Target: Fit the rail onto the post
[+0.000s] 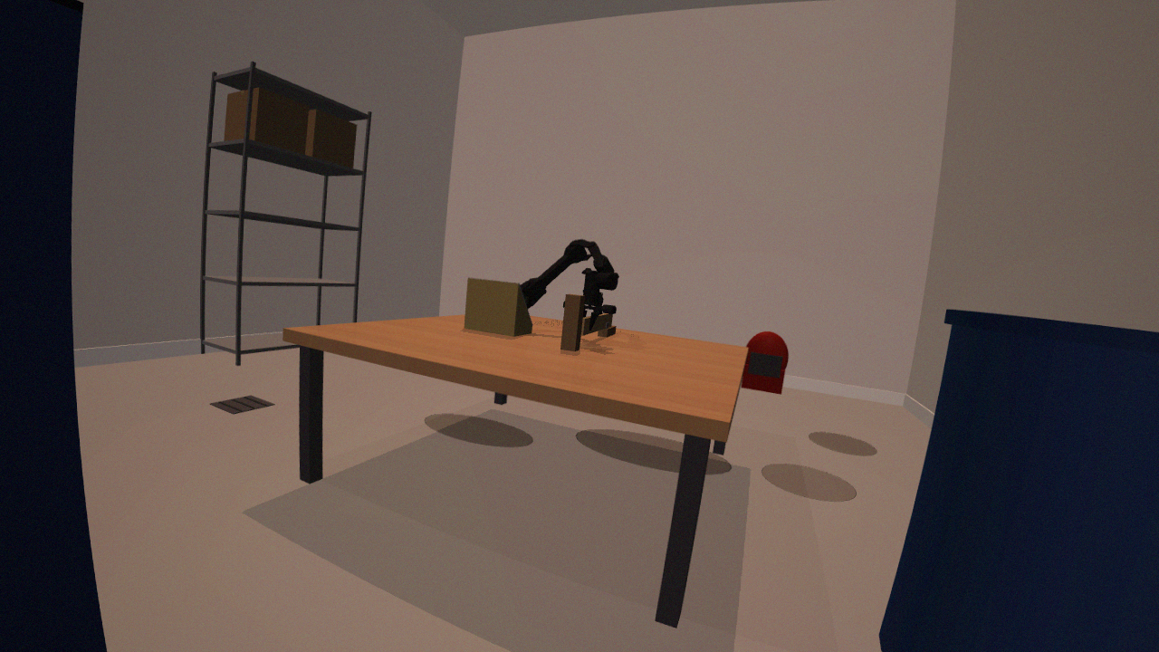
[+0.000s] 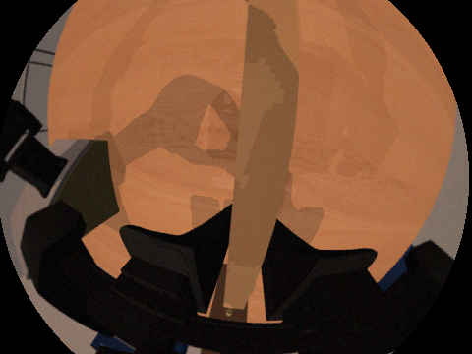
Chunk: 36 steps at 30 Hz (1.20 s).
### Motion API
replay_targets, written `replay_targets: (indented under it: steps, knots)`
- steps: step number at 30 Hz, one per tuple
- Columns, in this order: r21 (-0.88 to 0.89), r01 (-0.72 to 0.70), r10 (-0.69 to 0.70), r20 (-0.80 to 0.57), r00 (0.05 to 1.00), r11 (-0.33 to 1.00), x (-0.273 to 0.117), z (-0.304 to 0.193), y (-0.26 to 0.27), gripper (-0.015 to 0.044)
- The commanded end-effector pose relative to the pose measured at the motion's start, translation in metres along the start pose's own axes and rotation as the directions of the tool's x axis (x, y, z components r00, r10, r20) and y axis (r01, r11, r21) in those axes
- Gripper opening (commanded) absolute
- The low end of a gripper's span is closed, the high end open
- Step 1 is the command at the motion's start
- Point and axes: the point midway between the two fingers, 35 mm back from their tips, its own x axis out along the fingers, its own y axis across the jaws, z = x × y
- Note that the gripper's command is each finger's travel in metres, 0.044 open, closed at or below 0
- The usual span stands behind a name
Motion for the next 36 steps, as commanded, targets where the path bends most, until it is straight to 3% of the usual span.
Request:
replay_targets:
  steps: [1,36]
  knots:
    - [0.003,0.007,-0.007,0.002,1.000,1.000,-0.0007,-0.0013,-0.0009,0.0000]
    - [0.003,0.006,-0.006,0.002,1.000,1.000,-0.0017,0.0028,0.0008,0.0000]
